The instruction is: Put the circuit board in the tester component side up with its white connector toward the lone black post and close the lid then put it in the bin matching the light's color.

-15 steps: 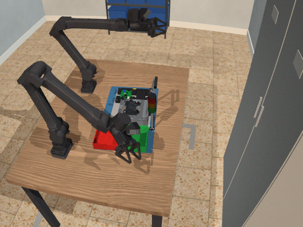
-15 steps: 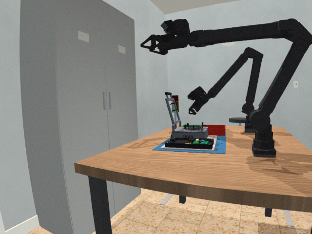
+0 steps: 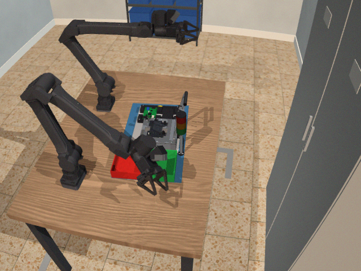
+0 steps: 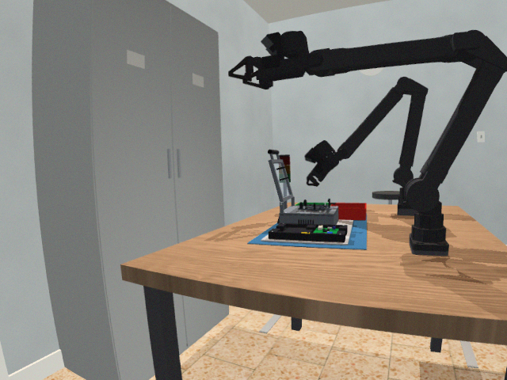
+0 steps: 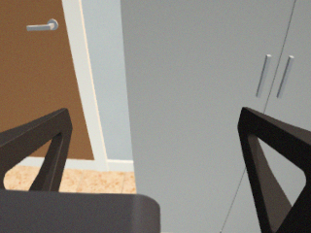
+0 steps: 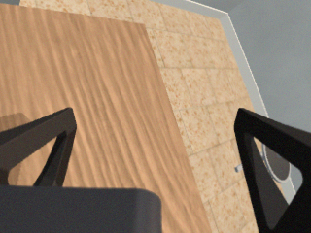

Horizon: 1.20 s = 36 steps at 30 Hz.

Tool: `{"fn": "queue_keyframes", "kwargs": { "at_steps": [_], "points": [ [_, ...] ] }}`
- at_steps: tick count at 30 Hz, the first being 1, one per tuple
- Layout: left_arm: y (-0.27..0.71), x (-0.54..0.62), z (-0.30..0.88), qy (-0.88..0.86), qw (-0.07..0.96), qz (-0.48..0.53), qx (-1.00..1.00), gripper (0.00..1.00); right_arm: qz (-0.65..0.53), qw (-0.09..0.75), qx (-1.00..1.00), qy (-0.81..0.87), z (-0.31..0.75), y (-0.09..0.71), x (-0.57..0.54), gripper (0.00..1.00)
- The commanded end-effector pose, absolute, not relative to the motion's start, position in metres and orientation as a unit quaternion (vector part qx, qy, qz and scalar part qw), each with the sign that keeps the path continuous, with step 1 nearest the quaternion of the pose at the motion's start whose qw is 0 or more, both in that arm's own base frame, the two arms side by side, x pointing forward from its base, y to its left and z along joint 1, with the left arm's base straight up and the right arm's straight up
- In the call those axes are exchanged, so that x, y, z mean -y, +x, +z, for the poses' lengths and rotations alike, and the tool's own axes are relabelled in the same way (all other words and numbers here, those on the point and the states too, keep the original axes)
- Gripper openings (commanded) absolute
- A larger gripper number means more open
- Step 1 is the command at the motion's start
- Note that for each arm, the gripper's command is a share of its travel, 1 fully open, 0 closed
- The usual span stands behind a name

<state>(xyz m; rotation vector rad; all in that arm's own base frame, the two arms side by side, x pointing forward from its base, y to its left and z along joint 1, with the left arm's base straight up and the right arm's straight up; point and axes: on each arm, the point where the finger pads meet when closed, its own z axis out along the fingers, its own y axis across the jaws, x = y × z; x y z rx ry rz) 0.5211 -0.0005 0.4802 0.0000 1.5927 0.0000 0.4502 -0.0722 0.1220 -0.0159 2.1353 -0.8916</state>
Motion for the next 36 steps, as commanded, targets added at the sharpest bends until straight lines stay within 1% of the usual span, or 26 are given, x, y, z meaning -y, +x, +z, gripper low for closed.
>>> {"fn": "queue_keyframes", "kwargs": {
  "at_steps": [1,6,8,15,17,19,20,22,29,31,34,36],
  "points": [
    [0.52,0.0,0.486,0.0,0.703,0.0,-0.711,1.0,-0.353,0.406,-0.843,-0.004,0.126,0.452,0.072,1.0],
    [0.508,0.006,0.46,0.011,0.682,0.002,-0.731,1.0,-0.334,0.413,-0.847,-0.012,0.124,0.442,0.055,1.0],
    [0.499,0.01,0.444,0.019,0.668,0.0,-0.744,1.0,-0.312,0.433,-0.845,-0.022,0.134,0.444,0.035,1.0],
    [0.438,0.025,0.348,0.047,0.578,-0.009,-0.815,1.0,-0.151,0.516,-0.833,-0.126,0.174,0.409,-0.096,1.0],
    [0.418,0.03,0.318,0.056,0.548,-0.012,-0.835,1.0,-0.098,0.527,-0.828,-0.164,0.176,0.384,-0.131,1.0],
    [0.418,0.03,0.318,0.056,0.548,-0.012,-0.835,1.0,-0.098,0.527,-0.828,-0.164,0.176,0.384,-0.131,1.0],
    [0.411,0.033,0.318,0.061,0.542,-0.014,-0.838,1.0,-0.064,0.543,-0.818,-0.177,0.194,0.376,-0.154,1.0],
    [0.382,0.038,0.263,0.071,0.491,-0.018,-0.868,1.0,0.0,0.544,-0.809,-0.224,0.191,0.339,-0.188,1.0],
    [0.313,0.054,0.156,0.085,0.375,-0.034,-0.923,1.0,0.184,0.545,-0.746,-0.334,0.225,0.236,-0.268,1.0],
    [0.292,0.059,0.125,0.092,0.34,-0.036,-0.935,1.0,0.232,0.527,-0.729,-0.371,0.218,0.199,-0.279,1.0],
    [0.276,0.062,0.097,0.1,0.305,-0.036,-0.946,1.0,0.28,0.519,-0.703,-0.398,0.231,0.167,-0.29,1.0],
    [0.276,0.062,0.097,0.1,0.305,-0.036,-0.946,1.0,0.28,0.519,-0.703,-0.398,0.231,0.167,-0.29,1.0]
  ]
}}
